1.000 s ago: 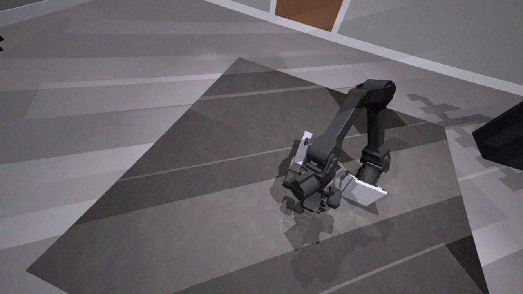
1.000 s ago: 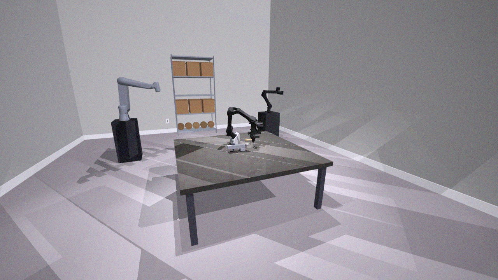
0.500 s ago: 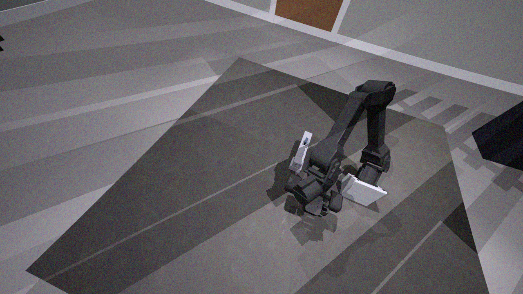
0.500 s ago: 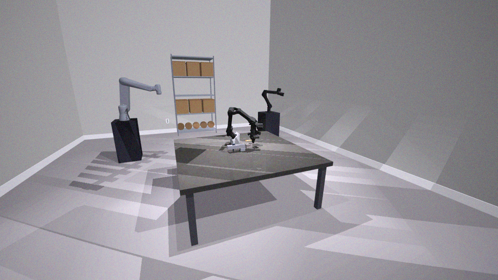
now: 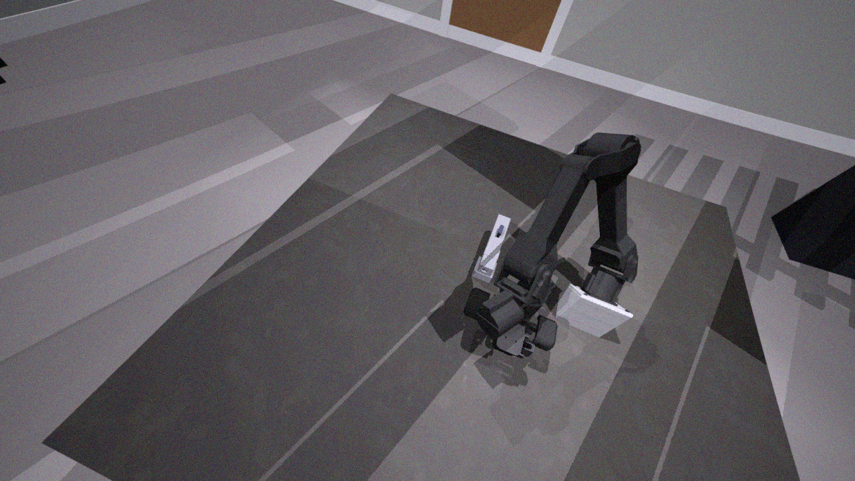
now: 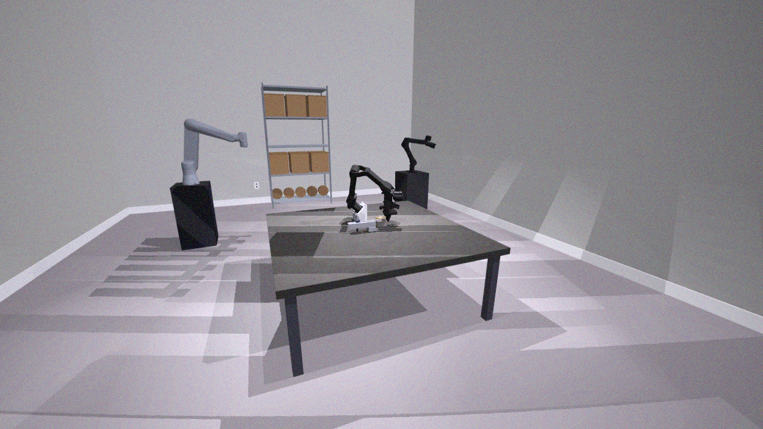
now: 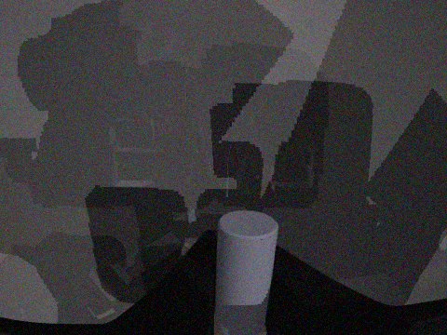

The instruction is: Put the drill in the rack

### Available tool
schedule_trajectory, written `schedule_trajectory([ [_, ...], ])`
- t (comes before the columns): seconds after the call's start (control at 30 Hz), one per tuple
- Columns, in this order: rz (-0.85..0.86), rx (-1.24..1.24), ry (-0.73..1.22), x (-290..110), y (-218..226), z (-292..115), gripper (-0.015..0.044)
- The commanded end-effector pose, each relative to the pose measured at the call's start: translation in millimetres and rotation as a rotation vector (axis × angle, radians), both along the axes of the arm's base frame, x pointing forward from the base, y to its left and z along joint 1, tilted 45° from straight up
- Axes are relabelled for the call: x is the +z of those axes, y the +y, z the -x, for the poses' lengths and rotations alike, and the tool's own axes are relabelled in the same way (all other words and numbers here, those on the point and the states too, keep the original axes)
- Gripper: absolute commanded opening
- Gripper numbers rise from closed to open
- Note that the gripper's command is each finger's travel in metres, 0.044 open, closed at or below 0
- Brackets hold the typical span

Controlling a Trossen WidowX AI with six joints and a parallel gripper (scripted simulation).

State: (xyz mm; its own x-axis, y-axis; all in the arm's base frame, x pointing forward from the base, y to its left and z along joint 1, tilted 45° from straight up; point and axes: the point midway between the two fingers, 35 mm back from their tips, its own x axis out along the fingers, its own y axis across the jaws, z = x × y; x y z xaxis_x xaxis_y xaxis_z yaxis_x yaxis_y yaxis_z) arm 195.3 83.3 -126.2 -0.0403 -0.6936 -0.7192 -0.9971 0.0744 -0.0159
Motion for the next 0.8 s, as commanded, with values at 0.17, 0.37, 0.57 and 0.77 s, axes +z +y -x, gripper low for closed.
schedule_trajectory([
  [0.17,0.003,0.005,0.001,-9,-9,0,0.0000],
  [0.37,0.003,0.005,0.001,-14,-14,0,0.0000],
  [0.57,0.004,0.005,0.001,-18,-17,0,0.0000],
  [0.77,0.004,0.005,0.001,-19,-20,1,0.0000],
])
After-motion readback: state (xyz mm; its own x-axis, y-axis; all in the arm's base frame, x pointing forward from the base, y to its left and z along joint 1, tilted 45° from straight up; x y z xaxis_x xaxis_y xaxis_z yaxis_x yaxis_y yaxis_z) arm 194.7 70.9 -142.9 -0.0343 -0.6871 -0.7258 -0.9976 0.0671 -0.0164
